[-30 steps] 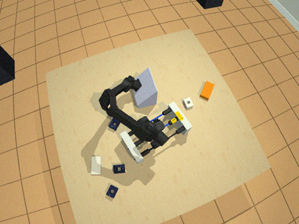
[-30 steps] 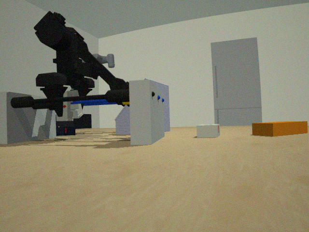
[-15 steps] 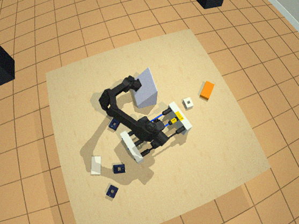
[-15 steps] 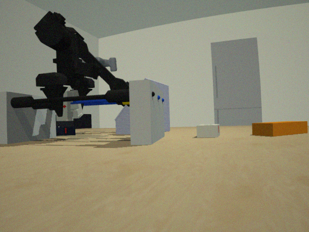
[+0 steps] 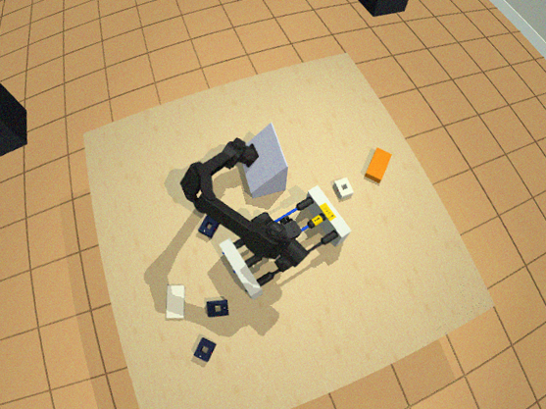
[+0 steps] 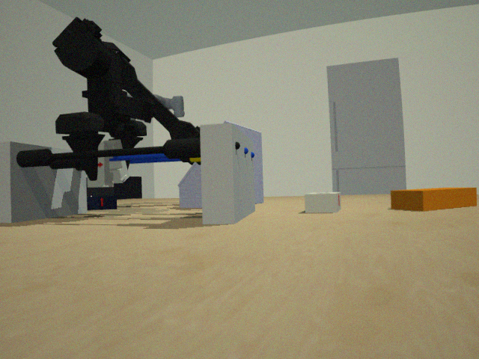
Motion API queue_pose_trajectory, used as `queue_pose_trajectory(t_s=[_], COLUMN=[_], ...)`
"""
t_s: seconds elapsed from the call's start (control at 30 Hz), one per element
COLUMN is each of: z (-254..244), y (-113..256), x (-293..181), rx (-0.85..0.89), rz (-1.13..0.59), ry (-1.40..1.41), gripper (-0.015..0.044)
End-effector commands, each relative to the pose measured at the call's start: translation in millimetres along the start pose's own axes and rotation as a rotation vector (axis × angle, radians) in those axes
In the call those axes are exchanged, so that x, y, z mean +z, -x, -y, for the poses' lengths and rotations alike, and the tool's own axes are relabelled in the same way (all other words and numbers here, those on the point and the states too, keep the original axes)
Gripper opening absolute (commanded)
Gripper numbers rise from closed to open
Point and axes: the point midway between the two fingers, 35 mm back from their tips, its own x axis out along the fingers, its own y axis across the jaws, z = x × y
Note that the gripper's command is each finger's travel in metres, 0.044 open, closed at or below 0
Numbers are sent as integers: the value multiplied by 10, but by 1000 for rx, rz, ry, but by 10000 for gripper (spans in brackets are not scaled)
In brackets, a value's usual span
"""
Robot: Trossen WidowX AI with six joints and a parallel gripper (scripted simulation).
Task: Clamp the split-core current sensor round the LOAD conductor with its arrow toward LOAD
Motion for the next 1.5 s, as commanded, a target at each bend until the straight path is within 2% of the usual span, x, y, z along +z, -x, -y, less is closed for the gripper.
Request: queue_pose_trajectory(t_s=[0.0, 0.5, 1.27, 1.47], z=[-64, -64, 0, 0], y=[-15, -15, 0, 0], x=[16, 16, 0, 0], rx=[25, 25, 0, 0], rz=[6, 6, 0, 0], ry=[10, 10, 0, 0], gripper=[440, 440, 285, 127])
